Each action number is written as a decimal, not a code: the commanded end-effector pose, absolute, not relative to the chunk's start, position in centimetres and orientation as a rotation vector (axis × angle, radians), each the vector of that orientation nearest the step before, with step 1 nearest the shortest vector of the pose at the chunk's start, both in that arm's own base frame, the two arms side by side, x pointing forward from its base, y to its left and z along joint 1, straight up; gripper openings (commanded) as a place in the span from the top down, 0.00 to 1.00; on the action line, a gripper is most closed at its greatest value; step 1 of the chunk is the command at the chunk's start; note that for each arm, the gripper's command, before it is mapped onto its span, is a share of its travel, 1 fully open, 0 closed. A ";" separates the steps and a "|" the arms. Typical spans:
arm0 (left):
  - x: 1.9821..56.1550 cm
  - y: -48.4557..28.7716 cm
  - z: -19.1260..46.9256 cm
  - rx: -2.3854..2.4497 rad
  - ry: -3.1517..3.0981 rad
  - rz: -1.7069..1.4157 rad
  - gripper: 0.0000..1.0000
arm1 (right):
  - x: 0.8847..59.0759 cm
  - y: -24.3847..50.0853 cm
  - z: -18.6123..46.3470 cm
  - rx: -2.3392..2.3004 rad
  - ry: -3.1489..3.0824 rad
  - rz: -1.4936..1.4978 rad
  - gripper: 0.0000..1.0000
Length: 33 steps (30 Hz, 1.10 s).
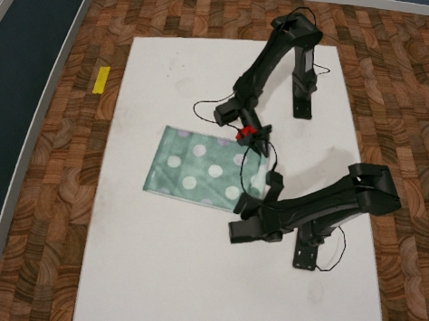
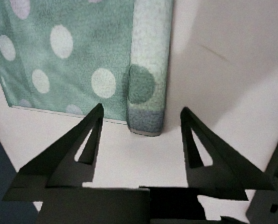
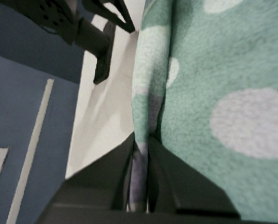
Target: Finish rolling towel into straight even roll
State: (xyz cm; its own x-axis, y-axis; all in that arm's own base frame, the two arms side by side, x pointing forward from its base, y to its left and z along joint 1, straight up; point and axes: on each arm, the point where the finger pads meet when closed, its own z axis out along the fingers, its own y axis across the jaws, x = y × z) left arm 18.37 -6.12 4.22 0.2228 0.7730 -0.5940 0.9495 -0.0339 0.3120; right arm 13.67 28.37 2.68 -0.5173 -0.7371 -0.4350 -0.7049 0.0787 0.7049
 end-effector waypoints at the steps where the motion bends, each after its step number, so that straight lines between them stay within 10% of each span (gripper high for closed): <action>1: 18.9 -6.3 3.3 1.826 1.558 -0.331 0.02 | 14.0 28.3 2.3 1.517 -2.286 -1.436 0.88; 6: 18.8 -6.3 2.7 1.827 1.557 -0.332 0.02 | 14.0 28.3 2.3 1.517 -2.286 -1.436 0.88; 23: 18.8 -6.3 2.3 1.827 1.557 -0.332 0.66 | 14.0 28.3 2.3 1.517 -2.286 -1.436 0.88; 33: 18.8 -6.3 2.3 1.827 1.557 -0.332 0.77 | 14.0 28.3 2.3 1.517 -2.286 -1.436 0.88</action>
State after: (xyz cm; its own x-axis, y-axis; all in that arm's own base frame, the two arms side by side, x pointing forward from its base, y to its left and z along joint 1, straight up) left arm 19.09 -5.87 2.39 0.2478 0.7792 -0.5757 0.9373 -0.0426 0.3459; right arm 13.67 28.37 2.69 -0.5173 -0.7368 -0.4353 -0.7047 0.0781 0.7052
